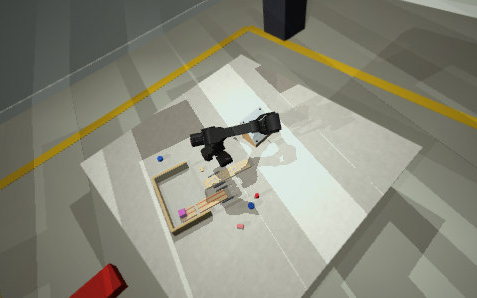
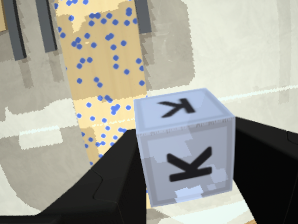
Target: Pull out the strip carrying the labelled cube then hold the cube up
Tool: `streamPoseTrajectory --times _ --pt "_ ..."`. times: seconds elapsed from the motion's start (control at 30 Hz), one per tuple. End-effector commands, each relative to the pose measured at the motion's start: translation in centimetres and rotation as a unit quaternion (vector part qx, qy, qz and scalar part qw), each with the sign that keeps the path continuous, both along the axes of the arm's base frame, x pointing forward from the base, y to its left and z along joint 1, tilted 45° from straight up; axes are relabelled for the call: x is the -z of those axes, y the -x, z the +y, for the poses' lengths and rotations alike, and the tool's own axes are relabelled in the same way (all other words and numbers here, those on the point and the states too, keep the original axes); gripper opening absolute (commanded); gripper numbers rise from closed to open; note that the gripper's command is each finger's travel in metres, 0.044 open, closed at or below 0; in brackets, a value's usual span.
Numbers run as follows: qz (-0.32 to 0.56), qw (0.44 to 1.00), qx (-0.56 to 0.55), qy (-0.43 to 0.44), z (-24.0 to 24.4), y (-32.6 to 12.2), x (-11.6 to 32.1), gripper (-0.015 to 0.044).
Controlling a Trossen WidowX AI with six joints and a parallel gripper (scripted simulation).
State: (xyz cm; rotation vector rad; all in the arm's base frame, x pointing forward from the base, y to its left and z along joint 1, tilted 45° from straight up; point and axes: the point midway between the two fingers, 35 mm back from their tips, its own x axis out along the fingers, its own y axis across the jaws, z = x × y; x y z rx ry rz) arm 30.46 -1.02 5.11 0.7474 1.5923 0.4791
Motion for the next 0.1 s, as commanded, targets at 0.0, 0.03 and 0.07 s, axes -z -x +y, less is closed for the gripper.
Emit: streamPoseTrajectory --times 0.0,0.03,0.07 --pt "0.0 1.0 -0.002 0.001 -0.02 0.05 0.01 0.0" --pt "0.0 1.0 -0.002 0.001 -0.02 0.05 0.01 0.0" --pt "0.0 1.0 -0.002 0.001 -0.02 0.05 0.01 0.0"
